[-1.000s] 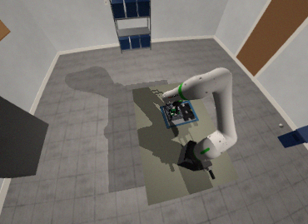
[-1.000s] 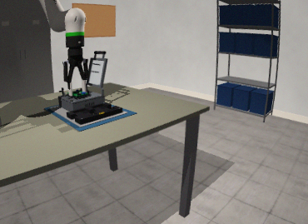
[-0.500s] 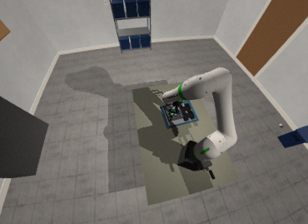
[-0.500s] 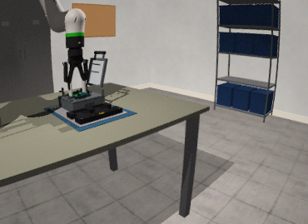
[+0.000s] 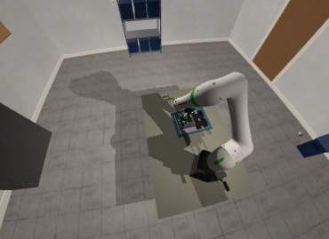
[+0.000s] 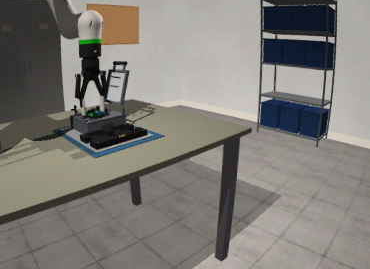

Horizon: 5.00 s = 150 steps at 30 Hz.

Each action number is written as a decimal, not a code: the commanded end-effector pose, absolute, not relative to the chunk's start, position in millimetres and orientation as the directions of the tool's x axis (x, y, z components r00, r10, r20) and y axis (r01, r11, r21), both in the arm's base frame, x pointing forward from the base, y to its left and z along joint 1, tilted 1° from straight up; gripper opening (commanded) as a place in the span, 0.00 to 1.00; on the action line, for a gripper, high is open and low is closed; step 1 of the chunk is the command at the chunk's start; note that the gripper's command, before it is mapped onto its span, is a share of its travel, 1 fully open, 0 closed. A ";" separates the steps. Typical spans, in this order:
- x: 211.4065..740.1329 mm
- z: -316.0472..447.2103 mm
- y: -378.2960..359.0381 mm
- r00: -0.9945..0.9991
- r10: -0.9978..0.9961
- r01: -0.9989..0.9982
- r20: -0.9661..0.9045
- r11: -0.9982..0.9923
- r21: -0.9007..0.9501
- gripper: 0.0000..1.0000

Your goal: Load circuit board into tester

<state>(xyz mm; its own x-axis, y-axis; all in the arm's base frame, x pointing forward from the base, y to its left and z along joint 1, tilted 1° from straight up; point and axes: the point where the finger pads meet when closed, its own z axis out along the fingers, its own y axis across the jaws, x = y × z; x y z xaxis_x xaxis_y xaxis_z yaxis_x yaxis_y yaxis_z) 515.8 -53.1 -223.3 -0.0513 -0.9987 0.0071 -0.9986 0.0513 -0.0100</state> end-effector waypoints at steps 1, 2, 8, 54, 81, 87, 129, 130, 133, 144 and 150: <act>516.0 -223.2 -53.2 -0.051 -0.999 -0.999 0.007 0.051 -0.010 0.58; 516.0 -223.2 -53.2 -0.051 -0.999 -0.999 0.007 0.051 -0.010 0.58; 516.0 -223.2 -53.2 -0.051 -0.999 -0.999 0.007 0.051 -0.010 0.58; 515.6 -181.2 -52.9 -0.051 -0.999 -0.999 0.007 0.051 -0.010 0.58; 514.4 -58.3 -51.9 -0.051 -0.999 -0.999 0.007 0.051 -0.010 0.58; 514.1 -27.2 -51.7 -0.051 -0.999 -0.999 0.007 0.051 -0.010 0.58; 513.7 12.0 -51.4 -0.051 -0.999 -0.999 0.007 0.051 -0.010 0.30; 513.7 12.0 -51.4 -0.051 -0.999 -0.999 0.007 0.051 -0.010 0.30; 513.7 12.0 -51.4 -0.051 -0.999 -0.999 0.007 0.051 -0.010 0.30; 513.7 12.0 -51.4 -0.051 -0.999 -0.999 0.007 0.051 -0.010 0.30; 514.7 12.0 -51.4 -0.051 -0.999 -0.999 0.007 0.051 -0.010 0.30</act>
